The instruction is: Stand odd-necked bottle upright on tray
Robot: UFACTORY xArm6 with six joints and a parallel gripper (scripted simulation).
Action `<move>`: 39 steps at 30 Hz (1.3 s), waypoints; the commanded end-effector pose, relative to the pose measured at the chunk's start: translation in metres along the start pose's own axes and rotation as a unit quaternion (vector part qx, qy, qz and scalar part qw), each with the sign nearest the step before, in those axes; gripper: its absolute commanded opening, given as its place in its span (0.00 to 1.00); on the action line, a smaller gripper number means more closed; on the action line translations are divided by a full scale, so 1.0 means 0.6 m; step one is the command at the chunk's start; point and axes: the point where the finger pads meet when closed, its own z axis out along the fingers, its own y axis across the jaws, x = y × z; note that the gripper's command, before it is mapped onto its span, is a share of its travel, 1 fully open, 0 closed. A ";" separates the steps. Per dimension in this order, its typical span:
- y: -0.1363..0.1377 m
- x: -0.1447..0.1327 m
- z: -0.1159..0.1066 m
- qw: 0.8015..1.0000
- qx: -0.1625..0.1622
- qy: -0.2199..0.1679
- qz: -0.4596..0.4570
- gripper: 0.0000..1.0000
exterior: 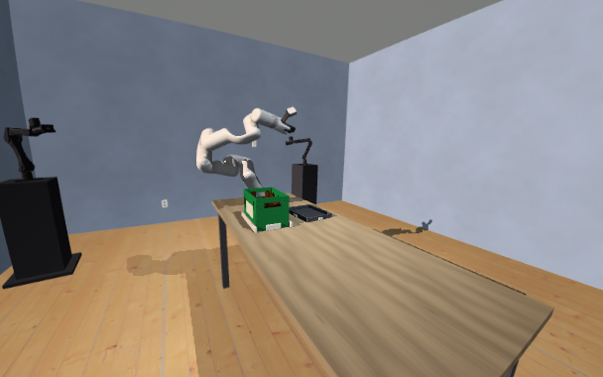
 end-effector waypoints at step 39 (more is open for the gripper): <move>0.233 -0.501 -0.231 0.688 -0.094 -0.588 -0.416 0.00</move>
